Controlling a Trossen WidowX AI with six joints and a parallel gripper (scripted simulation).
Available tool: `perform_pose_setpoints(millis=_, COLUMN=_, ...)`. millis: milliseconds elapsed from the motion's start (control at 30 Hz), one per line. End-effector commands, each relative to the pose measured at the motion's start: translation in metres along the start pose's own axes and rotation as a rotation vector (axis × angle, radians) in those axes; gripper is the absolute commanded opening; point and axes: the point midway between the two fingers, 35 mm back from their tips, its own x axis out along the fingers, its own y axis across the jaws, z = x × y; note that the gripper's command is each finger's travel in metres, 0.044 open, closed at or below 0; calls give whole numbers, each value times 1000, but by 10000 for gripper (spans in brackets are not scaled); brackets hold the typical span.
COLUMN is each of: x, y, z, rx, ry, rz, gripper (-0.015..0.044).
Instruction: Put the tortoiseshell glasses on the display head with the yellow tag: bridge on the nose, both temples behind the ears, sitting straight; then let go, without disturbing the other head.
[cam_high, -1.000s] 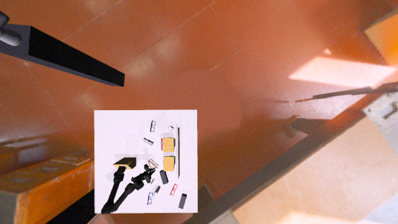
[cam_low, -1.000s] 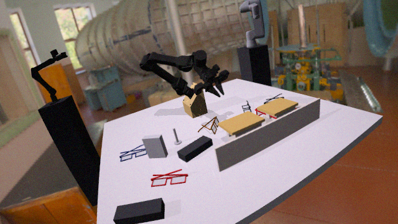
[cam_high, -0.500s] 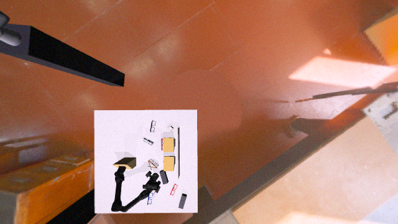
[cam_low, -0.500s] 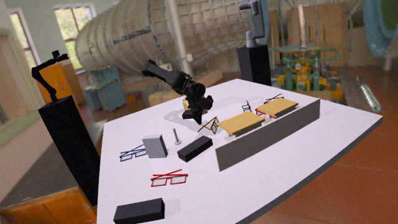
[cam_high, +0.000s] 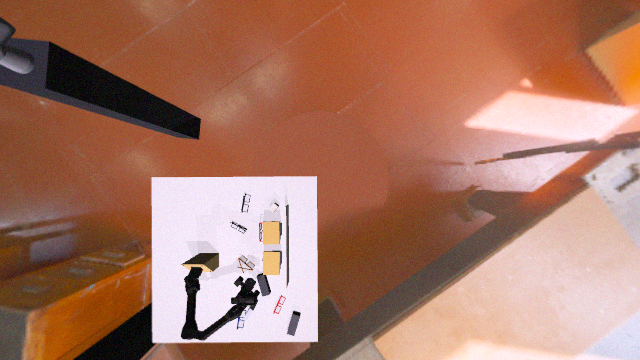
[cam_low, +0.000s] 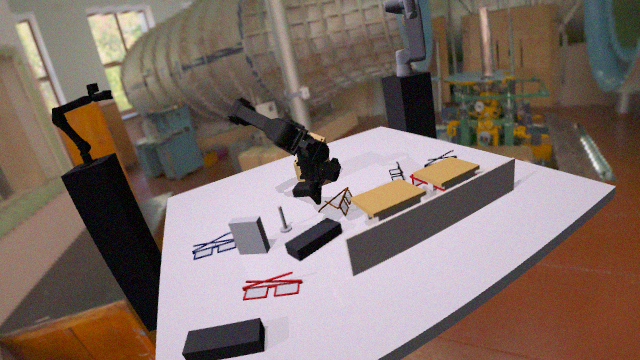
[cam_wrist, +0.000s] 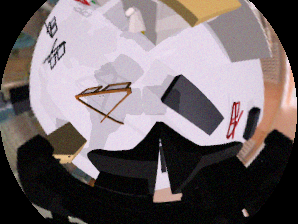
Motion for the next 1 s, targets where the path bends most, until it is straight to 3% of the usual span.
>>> perform_pose_setpoints(millis=0, x=9, y=2, z=0, rx=-9, ry=9, rz=5, gripper=0)
perform_pose_setpoints(millis=967, x=56, y=2, z=-1, rx=-9, ry=12, rz=3, gripper=0)
